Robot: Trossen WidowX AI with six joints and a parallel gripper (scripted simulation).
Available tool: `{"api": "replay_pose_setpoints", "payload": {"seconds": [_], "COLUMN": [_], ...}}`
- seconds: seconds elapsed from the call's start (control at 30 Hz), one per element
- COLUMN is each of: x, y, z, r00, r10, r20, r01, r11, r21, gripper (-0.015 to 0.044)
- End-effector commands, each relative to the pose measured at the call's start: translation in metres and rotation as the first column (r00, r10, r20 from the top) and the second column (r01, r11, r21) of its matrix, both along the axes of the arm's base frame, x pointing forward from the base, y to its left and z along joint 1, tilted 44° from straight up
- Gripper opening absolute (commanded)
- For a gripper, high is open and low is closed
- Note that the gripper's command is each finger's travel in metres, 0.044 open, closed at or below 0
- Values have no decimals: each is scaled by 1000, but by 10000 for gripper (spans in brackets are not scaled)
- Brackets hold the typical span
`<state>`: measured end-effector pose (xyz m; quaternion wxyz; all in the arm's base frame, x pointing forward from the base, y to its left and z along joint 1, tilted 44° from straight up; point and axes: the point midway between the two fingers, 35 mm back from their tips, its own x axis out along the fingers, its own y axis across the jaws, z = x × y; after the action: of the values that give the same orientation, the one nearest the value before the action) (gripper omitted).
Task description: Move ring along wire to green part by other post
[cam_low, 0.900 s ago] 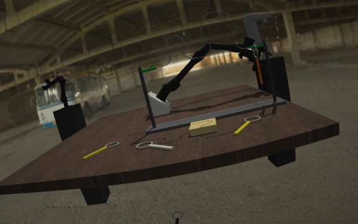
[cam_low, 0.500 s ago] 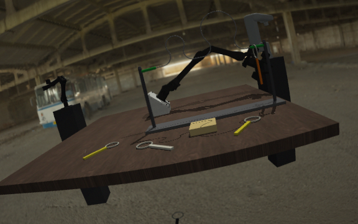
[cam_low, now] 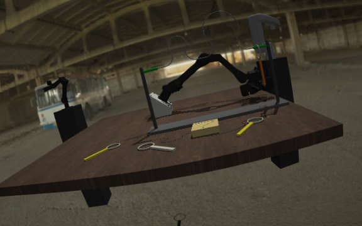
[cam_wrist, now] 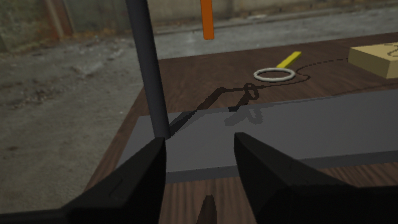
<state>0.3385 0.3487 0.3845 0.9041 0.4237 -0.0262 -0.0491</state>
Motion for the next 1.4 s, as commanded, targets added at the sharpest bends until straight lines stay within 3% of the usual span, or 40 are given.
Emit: {"api": "replay_pose_setpoints", "payload": {"seconds": [0.0, 0.37, 1.37], "x": [8, 55, 90], "y": [-8, -52, -56], "z": [-13, 21, 25], "r00": [999, 999, 999], "r10": [-52, -52, -52], "r20": [-11, -5, -2], "r01": [51, 51, 52], "r11": [996, 996, 996], "r21": [-73, -76, -77], "gripper": [160, 160, 160]}}
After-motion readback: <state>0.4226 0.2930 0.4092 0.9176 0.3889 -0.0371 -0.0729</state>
